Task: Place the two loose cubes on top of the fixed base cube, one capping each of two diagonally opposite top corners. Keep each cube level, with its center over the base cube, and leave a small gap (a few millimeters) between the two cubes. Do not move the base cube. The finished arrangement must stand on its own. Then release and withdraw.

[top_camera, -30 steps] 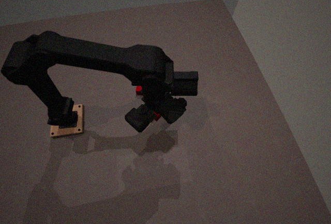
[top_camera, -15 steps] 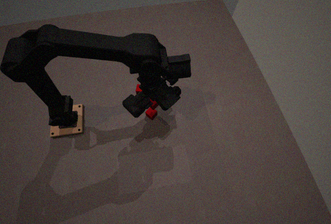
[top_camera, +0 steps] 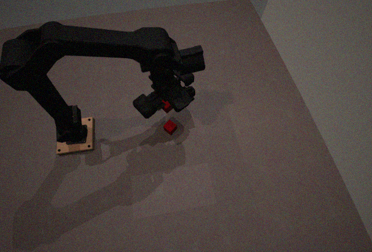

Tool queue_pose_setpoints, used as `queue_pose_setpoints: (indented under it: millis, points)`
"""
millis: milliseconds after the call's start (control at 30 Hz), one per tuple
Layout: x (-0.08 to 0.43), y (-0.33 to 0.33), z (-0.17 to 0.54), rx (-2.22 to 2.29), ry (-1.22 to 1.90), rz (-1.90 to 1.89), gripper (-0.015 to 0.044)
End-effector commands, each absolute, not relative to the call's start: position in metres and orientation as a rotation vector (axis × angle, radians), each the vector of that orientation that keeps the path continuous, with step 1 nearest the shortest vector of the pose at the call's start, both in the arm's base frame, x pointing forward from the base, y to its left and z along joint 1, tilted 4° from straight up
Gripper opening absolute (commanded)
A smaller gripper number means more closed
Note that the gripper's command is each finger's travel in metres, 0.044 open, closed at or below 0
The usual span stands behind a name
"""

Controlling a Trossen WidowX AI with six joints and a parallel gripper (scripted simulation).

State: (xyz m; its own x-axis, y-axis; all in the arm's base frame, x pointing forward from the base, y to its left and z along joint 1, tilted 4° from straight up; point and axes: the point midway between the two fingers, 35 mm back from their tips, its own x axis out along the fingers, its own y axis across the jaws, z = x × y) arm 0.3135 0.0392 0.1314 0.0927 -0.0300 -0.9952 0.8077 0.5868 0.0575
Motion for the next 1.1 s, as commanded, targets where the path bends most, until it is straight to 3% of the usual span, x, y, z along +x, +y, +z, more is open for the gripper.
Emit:
queue_pose_setpoints:
  millis: [0,1067]
  points:
    - [0.309,0.050,0.127,0.746,1.341,-0.724,0.0105]
    - [0.293,0.085,0.103,0.777,1.332,-0.749,0.0105]
